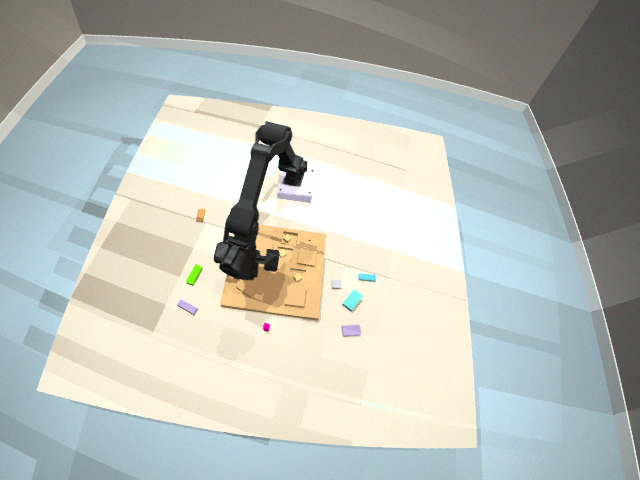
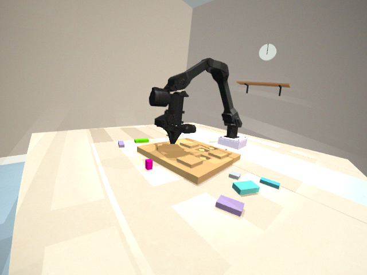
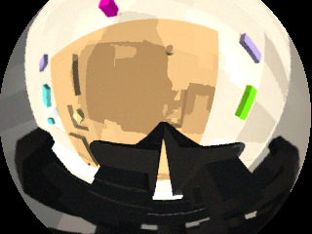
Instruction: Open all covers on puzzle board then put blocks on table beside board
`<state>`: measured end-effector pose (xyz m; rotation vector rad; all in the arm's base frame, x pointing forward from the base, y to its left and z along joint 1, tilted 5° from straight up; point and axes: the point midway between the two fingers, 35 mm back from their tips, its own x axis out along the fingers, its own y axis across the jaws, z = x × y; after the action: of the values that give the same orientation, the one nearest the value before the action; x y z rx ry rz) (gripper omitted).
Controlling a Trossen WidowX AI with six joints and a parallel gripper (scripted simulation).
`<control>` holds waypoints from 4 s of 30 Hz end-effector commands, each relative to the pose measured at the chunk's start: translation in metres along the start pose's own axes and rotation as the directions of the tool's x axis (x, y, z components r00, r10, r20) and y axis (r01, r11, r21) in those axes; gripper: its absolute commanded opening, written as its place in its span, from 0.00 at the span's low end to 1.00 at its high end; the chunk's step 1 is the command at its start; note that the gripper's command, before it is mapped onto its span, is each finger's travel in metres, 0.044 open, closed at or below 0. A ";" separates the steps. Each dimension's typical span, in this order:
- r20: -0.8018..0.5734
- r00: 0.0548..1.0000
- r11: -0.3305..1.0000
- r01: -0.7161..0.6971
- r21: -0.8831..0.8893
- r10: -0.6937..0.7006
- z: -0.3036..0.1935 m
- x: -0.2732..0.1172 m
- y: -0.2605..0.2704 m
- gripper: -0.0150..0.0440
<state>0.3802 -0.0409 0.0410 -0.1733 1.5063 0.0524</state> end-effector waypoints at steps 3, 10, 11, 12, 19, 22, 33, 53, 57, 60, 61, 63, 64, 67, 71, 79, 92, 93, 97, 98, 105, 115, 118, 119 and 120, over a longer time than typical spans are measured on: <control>0.002 1.000 1.000 -0.001 0.002 0.001 -0.001 -0.001 0.006 0.25; 0.002 1.000 1.000 -0.001 0.002 0.001 0.001 -0.001 0.015 0.25; 0.003 1.000 1.000 -0.002 0.002 0.002 0.001 -0.001 0.016 0.25; 0.003 1.000 1.000 -0.002 0.002 0.002 0.001 -0.001 0.017 0.25; 0.003 1.000 1.000 -0.002 0.002 0.002 0.003 -0.001 0.026 0.25; 0.003 1.000 1.000 -0.002 0.002 0.002 0.004 -0.001 0.027 0.25; 0.003 1.000 1.000 -0.003 0.002 0.003 0.010 -0.001 0.040 0.25; 0.004 1.000 1.000 -0.005 0.002 0.005 0.023 -0.002 0.058 0.25; 0.004 1.000 1.000 -0.005 0.002 0.005 0.027 -0.002 0.062 0.25; 0.004 1.000 1.000 -0.005 0.002 0.005 0.028 -0.002 0.063 0.25; 0.004 1.000 1.000 -0.005 0.002 0.005 0.028 -0.002 0.063 0.25; 0.005 1.000 1.000 -0.005 0.002 0.005 0.030 -0.002 0.064 0.25; 0.005 1.000 1.000 -0.005 0.002 0.005 0.031 -0.002 0.065 0.25; 0.005 1.000 1.000 -0.006 0.002 0.006 0.035 -0.002 0.067 0.25; 0.005 1.000 1.000 -0.006 0.002 0.006 0.039 -0.002 0.070 0.25; 0.006 1.000 1.000 -0.006 0.002 0.006 0.045 -0.004 0.074 0.25; 0.006 1.000 1.000 -0.006 0.002 0.006 0.046 -0.021 0.074 0.25; 0.006 1.000 1.000 -0.006 0.002 0.006 0.046 -0.022 0.074 0.25; 0.006 1.000 1.000 -0.006 0.002 0.006 0.047 -0.027 0.074 0.25; 0.006 1.000 1.000 -0.006 0.002 0.006 0.047 -0.029 0.074 0.25; 0.006 1.000 1.000 -0.006 0.003 0.006 0.047 -0.038 0.075 0.25; 0.006 1.000 1.000 -0.006 0.003 0.006 0.047 -0.051 0.075 0.25; 0.006 1.000 1.000 -0.006 0.003 0.006 0.047 -0.055 0.075 0.25; -0.004 1.000 1.000 -0.010 0.008 0.010 0.045 -0.047 0.076 0.25; -0.005 1.000 0.999 -0.009 0.039 0.010 0.043 -0.048 0.076 0.25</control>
<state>0.4115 0.0438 0.0853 -0.1599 1.5098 0.0539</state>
